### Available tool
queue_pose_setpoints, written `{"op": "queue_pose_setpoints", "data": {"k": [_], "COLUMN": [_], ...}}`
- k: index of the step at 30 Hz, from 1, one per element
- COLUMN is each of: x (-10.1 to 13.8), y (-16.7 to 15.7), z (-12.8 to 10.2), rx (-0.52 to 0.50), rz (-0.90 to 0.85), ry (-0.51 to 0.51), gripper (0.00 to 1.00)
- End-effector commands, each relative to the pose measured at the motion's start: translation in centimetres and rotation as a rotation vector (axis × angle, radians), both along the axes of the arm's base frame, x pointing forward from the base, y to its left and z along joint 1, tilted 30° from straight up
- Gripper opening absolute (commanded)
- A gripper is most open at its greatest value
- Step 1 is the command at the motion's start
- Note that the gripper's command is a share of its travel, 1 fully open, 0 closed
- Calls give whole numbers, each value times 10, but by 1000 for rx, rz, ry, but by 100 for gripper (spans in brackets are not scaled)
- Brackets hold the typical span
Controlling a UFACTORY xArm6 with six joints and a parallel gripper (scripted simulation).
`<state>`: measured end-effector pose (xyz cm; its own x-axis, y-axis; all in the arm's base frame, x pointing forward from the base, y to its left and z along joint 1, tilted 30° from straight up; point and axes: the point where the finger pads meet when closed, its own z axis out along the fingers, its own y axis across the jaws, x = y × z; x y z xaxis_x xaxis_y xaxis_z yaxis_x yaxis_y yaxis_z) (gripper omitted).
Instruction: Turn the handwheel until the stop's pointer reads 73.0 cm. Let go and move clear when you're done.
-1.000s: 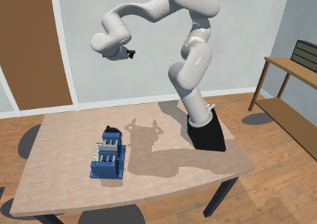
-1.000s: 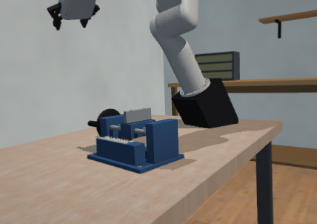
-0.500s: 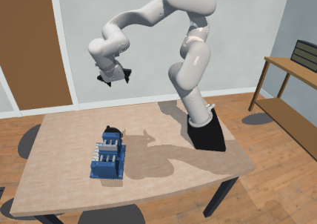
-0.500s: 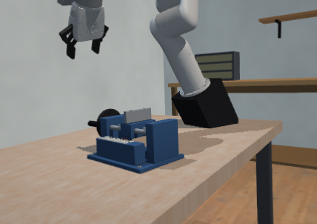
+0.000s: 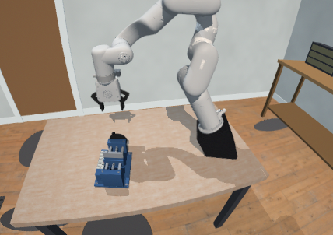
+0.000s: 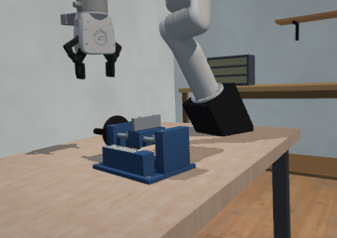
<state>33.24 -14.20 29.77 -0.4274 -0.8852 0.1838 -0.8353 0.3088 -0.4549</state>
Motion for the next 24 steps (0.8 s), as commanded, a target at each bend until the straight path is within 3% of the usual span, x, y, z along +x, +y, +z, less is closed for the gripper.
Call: {"op": "queue_pose_setpoints", "data": {"k": [1, 16, 17, 24], "x": [19, 20, 20, 23], "y": [6, 7, 7, 13], "z": [-2, -1, -1, -2], "rx": [60, 64, 64, 66], "rz": [29, 30, 30, 32], "ry": [-70, -76, -76, -73], "gripper": [100, 100, 57, 57]}}
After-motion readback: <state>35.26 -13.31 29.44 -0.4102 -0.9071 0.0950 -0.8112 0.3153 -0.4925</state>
